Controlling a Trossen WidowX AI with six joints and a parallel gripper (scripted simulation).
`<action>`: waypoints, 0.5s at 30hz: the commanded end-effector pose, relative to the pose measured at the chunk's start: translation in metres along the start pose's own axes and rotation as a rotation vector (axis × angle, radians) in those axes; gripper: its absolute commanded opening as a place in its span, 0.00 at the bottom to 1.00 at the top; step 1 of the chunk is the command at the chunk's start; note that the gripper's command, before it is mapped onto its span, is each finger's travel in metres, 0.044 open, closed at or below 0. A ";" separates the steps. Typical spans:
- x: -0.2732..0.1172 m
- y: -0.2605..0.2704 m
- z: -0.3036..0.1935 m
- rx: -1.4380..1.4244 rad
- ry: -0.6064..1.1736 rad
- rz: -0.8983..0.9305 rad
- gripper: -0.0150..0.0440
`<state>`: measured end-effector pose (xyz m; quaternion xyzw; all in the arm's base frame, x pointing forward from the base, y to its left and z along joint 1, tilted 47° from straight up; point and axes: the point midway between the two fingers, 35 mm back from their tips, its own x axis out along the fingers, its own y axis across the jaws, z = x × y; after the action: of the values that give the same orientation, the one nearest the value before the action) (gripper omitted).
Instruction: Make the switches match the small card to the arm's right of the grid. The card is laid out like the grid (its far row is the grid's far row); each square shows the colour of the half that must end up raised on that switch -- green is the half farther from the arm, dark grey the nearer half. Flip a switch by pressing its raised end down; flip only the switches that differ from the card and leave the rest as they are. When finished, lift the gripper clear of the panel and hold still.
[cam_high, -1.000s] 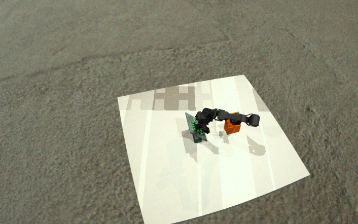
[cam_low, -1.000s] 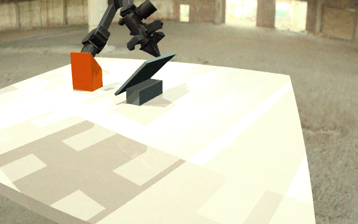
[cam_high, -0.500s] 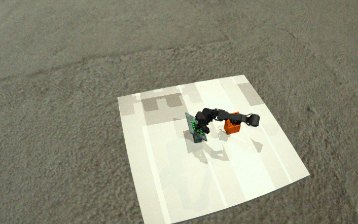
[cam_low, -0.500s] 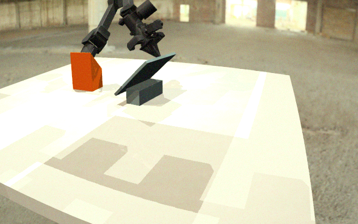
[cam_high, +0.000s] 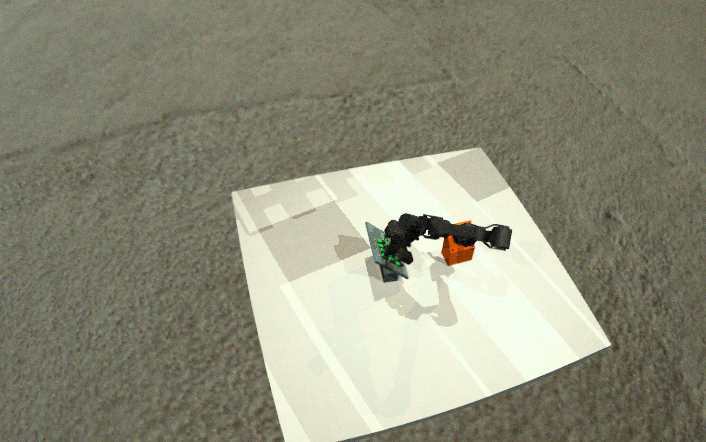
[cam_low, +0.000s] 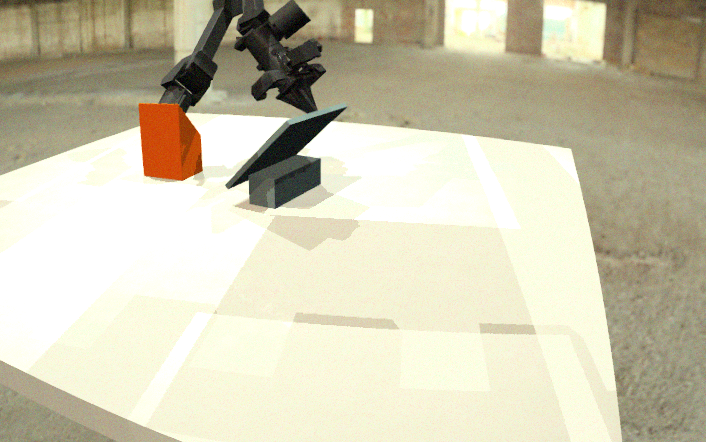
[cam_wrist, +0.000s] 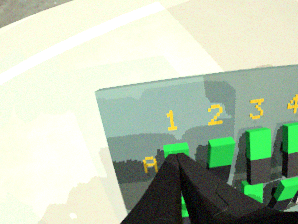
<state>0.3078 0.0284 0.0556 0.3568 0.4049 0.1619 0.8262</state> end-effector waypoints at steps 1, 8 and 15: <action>0.001 0.000 0.000 0.003 -0.001 -0.002 0.25; 0.002 0.000 0.000 0.003 -0.001 -0.002 0.25; 0.003 0.000 0.000 0.003 -0.001 -0.002 0.25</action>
<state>0.3091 0.0294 0.0545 0.3567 0.4046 0.1617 0.8264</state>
